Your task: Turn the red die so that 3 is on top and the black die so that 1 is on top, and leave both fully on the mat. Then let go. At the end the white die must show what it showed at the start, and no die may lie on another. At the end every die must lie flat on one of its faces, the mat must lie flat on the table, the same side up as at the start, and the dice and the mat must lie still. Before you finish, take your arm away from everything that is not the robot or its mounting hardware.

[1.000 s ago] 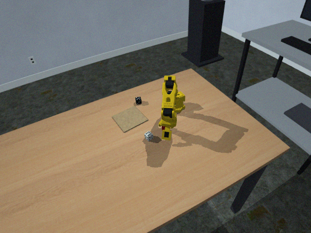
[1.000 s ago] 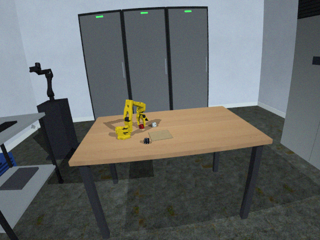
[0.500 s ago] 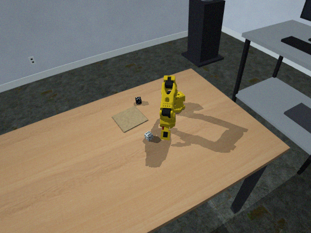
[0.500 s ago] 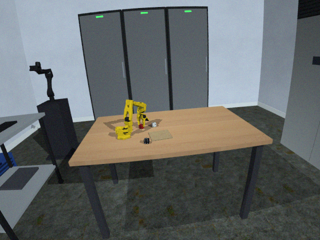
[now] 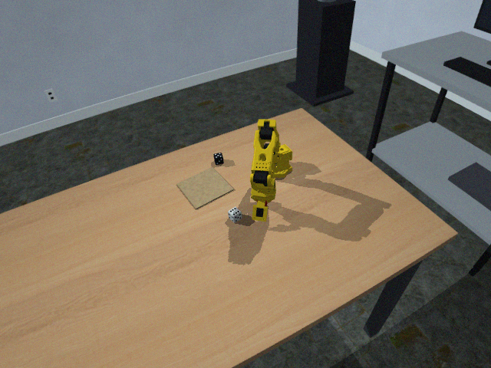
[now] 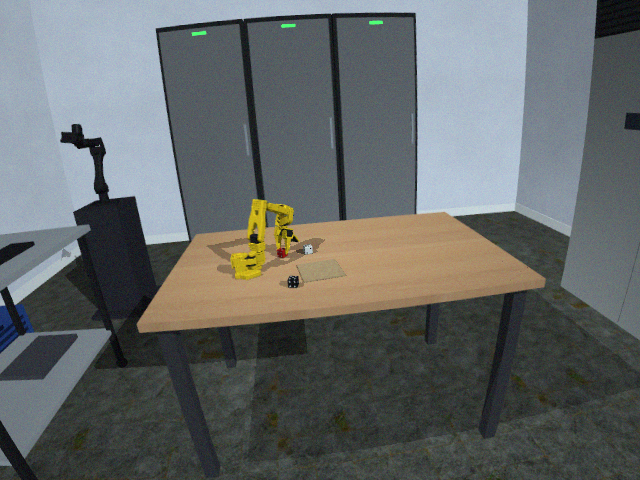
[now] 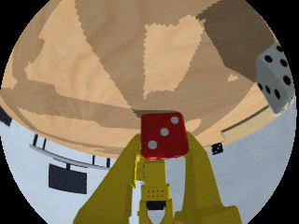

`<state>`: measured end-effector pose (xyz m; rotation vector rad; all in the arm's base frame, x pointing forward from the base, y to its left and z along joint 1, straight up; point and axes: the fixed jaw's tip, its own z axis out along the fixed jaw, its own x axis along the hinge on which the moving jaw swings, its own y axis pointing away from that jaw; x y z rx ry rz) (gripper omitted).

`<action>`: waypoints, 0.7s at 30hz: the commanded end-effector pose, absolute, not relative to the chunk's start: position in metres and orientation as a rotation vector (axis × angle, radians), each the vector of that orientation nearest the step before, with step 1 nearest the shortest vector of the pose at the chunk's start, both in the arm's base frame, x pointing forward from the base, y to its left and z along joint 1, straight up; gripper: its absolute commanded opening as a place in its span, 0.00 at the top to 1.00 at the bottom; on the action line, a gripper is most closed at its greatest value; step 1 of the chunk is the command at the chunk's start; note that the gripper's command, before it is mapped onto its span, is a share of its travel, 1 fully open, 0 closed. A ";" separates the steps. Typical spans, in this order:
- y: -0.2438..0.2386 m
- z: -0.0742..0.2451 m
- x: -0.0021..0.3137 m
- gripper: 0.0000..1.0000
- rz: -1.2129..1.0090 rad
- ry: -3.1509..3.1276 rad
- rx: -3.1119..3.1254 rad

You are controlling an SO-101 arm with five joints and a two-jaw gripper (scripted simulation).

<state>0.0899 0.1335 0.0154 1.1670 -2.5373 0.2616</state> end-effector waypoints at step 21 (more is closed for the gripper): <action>0.137 0.018 0.094 1.00 0.235 -2.564 1.180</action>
